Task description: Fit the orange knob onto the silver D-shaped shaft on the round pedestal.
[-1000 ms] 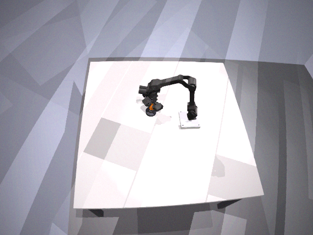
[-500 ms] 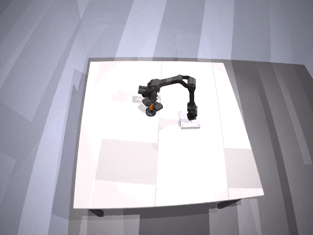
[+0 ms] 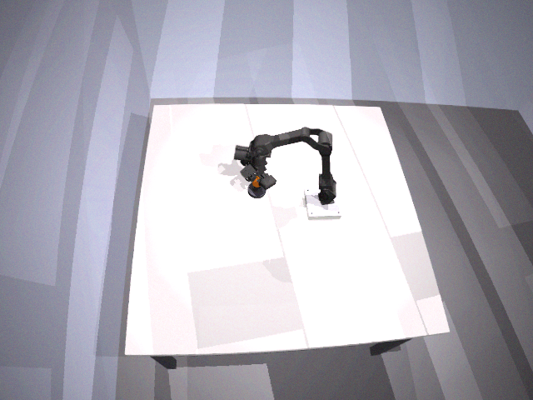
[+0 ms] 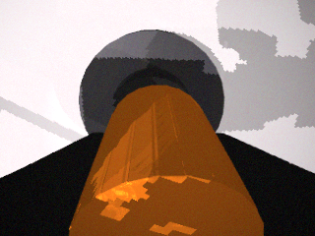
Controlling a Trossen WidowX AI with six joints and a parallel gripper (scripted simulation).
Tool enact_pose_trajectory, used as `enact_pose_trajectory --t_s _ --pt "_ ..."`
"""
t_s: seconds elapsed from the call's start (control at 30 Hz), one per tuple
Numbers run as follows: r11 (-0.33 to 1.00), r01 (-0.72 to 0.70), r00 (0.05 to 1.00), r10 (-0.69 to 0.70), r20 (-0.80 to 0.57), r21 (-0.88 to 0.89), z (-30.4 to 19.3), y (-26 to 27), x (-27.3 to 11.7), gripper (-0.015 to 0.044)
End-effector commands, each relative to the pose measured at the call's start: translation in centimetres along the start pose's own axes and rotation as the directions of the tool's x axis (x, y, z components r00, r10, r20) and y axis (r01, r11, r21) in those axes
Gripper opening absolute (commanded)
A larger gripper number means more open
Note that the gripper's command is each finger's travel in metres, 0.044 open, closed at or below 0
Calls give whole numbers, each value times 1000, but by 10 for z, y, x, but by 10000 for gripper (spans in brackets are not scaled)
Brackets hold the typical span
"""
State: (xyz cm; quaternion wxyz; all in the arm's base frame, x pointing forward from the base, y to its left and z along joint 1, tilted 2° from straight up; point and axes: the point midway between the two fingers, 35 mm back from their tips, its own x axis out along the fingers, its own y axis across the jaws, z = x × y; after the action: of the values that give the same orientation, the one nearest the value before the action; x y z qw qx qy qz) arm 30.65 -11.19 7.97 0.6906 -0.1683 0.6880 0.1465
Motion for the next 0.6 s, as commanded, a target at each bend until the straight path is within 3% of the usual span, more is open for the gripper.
enact_pose_trajectory --t_s 0.0,0.27,0.47,0.57 --pt "1000 6 1000 -6 1 -5 0 -1 0 0" --pt "1000 6 1000 -6 1 -14 -1 0 -5 0" --pt "979 6 1000 -6 1 -203 -3 2 -4 0" --pt "977 6 1000 -6 1 -213 -4 4 -2 0"
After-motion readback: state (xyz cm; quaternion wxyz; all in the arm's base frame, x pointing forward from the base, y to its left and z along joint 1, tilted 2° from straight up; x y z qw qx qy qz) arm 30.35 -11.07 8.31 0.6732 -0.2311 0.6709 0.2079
